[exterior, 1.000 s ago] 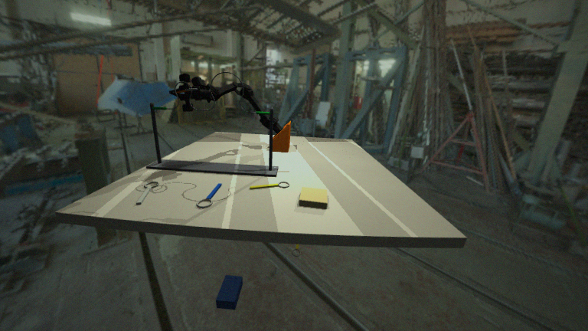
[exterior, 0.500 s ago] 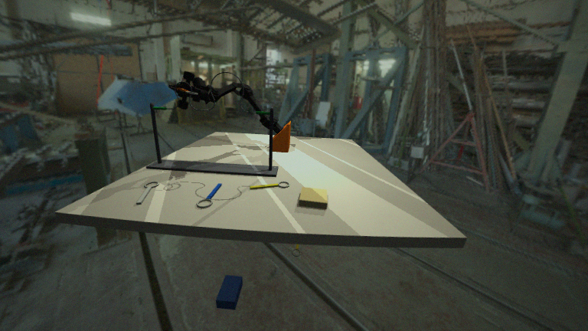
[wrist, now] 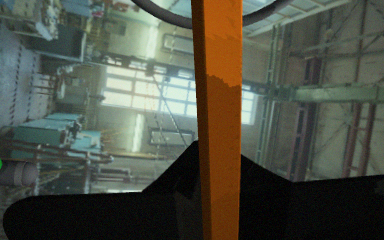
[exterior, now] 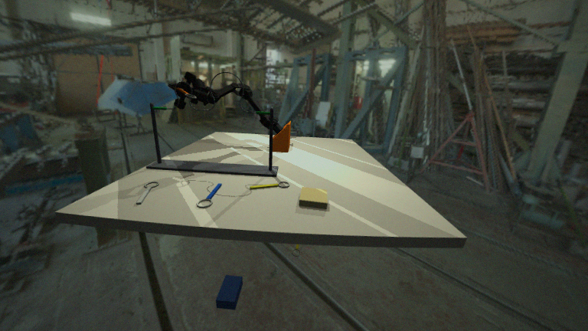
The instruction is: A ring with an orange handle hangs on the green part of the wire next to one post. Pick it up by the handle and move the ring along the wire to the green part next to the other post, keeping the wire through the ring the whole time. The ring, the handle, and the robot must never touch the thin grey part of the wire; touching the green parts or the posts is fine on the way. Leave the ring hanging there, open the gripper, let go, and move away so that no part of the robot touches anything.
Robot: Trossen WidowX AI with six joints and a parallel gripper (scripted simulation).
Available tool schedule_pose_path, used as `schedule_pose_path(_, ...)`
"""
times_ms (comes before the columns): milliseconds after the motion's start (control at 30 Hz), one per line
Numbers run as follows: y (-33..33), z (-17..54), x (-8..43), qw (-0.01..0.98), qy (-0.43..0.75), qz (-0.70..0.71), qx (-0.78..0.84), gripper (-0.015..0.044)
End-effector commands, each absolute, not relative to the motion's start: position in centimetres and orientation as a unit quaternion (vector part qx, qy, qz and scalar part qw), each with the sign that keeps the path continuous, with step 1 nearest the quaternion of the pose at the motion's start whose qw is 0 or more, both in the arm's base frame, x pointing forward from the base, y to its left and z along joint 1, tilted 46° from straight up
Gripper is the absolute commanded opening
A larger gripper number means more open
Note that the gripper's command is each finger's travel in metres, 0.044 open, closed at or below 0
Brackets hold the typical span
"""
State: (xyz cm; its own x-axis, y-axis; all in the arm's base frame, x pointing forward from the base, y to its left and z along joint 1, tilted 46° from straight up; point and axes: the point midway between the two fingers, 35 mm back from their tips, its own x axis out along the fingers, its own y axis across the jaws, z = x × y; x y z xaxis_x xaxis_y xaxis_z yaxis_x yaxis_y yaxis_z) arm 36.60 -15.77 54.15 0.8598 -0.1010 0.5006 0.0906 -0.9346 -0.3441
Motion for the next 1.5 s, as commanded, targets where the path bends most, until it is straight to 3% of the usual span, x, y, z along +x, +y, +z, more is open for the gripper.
schedule_pose_path(0,-16.2,54.0,36.6,0.183,0.002,-0.264,-0.947,-0.015)
schedule_pose_path(600,-20.4,51.5,36.6,0.32,0.04,-0.265,-0.909,-0.015)
schedule_pose_path(1467,-25.2,43.4,36.5,0.589,0.119,-0.245,-0.761,-0.015)
